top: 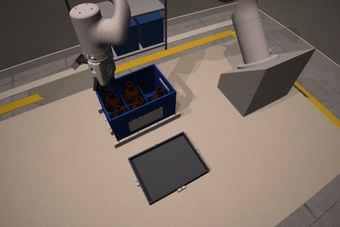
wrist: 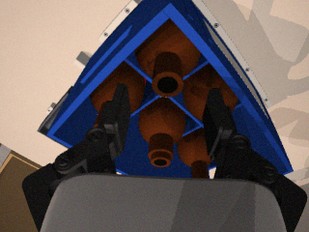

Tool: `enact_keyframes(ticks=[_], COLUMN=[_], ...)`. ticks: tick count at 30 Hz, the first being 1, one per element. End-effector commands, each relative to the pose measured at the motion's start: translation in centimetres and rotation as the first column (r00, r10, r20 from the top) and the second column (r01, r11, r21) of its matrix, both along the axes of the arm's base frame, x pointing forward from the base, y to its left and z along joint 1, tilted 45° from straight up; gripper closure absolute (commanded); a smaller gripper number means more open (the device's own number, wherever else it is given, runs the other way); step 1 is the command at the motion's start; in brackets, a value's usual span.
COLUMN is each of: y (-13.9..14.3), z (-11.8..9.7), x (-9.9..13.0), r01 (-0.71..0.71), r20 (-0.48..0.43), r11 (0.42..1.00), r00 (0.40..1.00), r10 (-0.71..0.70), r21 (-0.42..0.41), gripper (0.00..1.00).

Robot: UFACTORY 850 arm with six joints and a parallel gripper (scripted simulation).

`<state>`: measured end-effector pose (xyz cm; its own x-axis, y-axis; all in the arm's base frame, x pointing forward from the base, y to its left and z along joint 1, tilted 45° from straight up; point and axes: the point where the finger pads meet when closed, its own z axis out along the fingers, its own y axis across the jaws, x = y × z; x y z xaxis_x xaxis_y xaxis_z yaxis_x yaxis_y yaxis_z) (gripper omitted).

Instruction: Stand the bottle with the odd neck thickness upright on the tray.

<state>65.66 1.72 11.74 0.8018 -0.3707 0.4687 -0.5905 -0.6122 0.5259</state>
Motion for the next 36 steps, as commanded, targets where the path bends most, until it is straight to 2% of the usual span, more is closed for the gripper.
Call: enact_keyframes(ticks=[1, 36], y=[0.07, -0.18], z=[0.08, -0.18], x=[0.07, 0.12], r01=[-0.001, -0.001], r20=[0.002, 0.002], r11=[1.000, 1.000], r00=[1.000, 1.000], r10=[0.001, 0.001], r21=[0.001, 0.001], gripper=[0.35, 0.35])
